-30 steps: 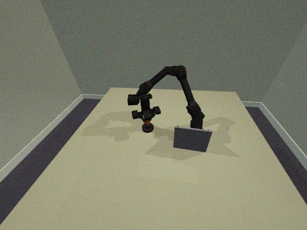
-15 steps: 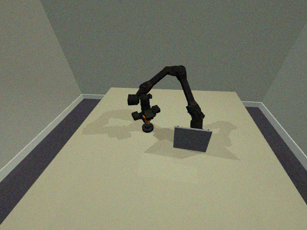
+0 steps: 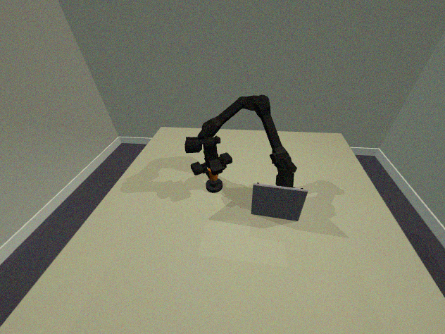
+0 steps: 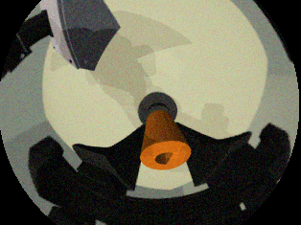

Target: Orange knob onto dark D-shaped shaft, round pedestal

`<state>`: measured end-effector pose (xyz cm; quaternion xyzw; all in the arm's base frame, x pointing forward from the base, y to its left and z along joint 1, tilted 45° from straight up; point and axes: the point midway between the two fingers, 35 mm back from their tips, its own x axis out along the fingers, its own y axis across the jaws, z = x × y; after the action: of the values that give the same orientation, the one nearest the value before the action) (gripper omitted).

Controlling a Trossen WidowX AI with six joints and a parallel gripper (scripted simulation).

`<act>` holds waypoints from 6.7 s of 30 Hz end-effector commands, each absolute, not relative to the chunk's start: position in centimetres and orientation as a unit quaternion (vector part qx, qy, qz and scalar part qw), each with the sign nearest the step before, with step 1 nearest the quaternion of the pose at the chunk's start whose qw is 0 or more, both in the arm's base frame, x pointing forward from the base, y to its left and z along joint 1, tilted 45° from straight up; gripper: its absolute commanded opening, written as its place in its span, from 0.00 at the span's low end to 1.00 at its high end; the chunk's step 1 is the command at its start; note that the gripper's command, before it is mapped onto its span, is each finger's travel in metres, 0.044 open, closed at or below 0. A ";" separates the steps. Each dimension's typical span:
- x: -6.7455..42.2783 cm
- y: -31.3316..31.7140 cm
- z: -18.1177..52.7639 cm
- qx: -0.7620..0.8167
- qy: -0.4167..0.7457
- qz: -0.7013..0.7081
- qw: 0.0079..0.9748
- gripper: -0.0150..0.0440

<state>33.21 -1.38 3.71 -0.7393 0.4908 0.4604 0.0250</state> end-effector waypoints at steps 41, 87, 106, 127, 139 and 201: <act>33.2 -1.1 4.0 -0.737 0.433 0.515 -0.063 0.25; 33.2 -1.3 3.7 -0.711 0.324 0.590 -0.206 0.25; 33.2 -1.1 3.9 -0.711 0.324 0.590 -0.206 0.25; 33.3 -1.4 3.6 -0.685 0.260 0.620 -0.279 0.25; 33.3 -1.4 3.7 -0.685 0.260 0.620 -0.279 0.25; 33.2 -1.4 3.8 -0.731 0.543 0.397 0.114 0.25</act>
<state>33.19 -1.31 3.77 -0.7389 0.4622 0.4899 -0.0197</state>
